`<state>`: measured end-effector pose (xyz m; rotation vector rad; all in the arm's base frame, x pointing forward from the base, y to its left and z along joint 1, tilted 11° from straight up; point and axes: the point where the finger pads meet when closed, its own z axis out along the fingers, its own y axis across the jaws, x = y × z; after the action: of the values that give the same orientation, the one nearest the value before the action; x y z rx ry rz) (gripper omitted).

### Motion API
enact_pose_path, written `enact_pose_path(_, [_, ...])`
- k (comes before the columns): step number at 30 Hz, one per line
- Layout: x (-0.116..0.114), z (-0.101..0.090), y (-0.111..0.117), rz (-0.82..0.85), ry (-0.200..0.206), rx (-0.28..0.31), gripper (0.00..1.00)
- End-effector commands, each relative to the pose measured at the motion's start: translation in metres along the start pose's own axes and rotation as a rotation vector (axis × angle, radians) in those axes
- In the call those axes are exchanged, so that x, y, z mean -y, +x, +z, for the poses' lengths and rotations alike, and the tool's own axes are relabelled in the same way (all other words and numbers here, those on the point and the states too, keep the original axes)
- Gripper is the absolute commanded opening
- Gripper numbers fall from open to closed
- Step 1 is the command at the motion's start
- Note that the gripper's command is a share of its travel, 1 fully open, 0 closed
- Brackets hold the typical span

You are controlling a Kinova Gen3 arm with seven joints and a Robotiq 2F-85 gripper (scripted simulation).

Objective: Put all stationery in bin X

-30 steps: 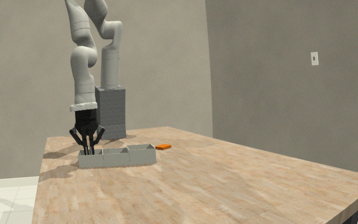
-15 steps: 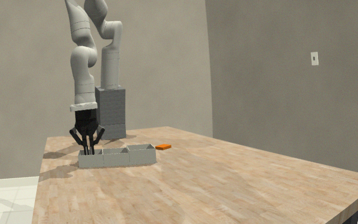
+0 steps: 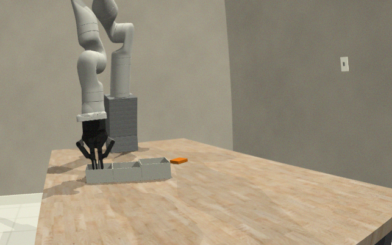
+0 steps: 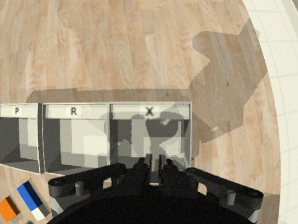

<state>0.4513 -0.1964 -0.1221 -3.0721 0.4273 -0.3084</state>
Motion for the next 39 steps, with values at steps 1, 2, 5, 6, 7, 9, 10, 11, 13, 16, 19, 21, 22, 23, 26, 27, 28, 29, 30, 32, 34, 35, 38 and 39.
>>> enact_pose_path(1, [0.000, -0.003, 0.001, 0.000, 0.000, -0.002, 0.09])
enact_pose_path(2, [0.000, -0.004, 0.001, 0.000, 0.000, -0.002, 0.09])
enact_pose_path(5, [0.000, -0.008, 0.001, 0.000, 0.000, -0.002, 0.09])
enact_pose_path(6, [0.000, -0.010, 0.001, 0.000, 0.000, -0.002, 0.09])
enact_pose_path(7, [0.000, -0.011, 0.001, 0.000, 0.000, -0.002, 0.09])
enact_pose_path(9, [0.000, -0.014, 0.001, 0.000, 0.000, -0.002, 0.09])
enact_pose_path(10, [0.000, -0.015, 0.001, 0.000, 0.000, -0.002, 0.09])
enact_pose_path(11, [0.000, -0.016, 0.001, 0.000, 0.000, -0.002, 0.09])
enact_pose_path(13, [0.000, -0.016, 0.001, 0.000, 0.000, -0.002, 0.09])
enact_pose_path(16, [0.000, -0.020, 0.001, 0.000, 0.000, -0.002, 0.09])
enact_pose_path(19, [0.000, -0.024, 0.001, 0.000, 0.000, -0.002, 0.09])
enact_pose_path(21, [0.000, -0.027, 0.001, 0.000, 0.000, -0.002, 0.09])
enact_pose_path(22, [0.000, -0.028, 0.001, 0.000, 0.000, -0.002, 0.09])
enact_pose_path(23, [0.000, -0.030, 0.001, 0.000, 0.000, -0.002, 0.09])
enact_pose_path(26, [0.000, -0.042, 0.001, 0.000, 0.000, -0.002, 0.09])
enact_pose_path(27, [0.000, -0.046, 0.001, 0.000, 0.000, -0.002, 0.09])
enact_pose_path(28, [0.000, -0.050, 0.001, 0.000, 0.000, -0.002, 0.09])
enact_pose_path(29, [0.000, -0.050, 0.001, 0.000, 0.000, -0.002, 0.09])
enact_pose_path(30, [0.000, -0.050, 0.001, 0.000, 0.000, -0.002, 0.09])
enact_pose_path(32, [0.000, -0.058, 0.001, 0.000, 0.000, -0.002, 0.09])
enact_pose_path(34, [0.000, -0.060, 0.001, 0.000, 0.000, -0.002, 0.09])
enact_pose_path(35, [0.000, -0.060, 0.001, 0.000, 0.000, -0.002, 0.09])
enact_pose_path(38, [0.000, -0.060, 0.001, 0.000, 0.000, -0.002, 0.09])
enact_pose_path(39, [0.000, -0.060, 0.001, 0.000, 0.000, -0.002, 0.09])
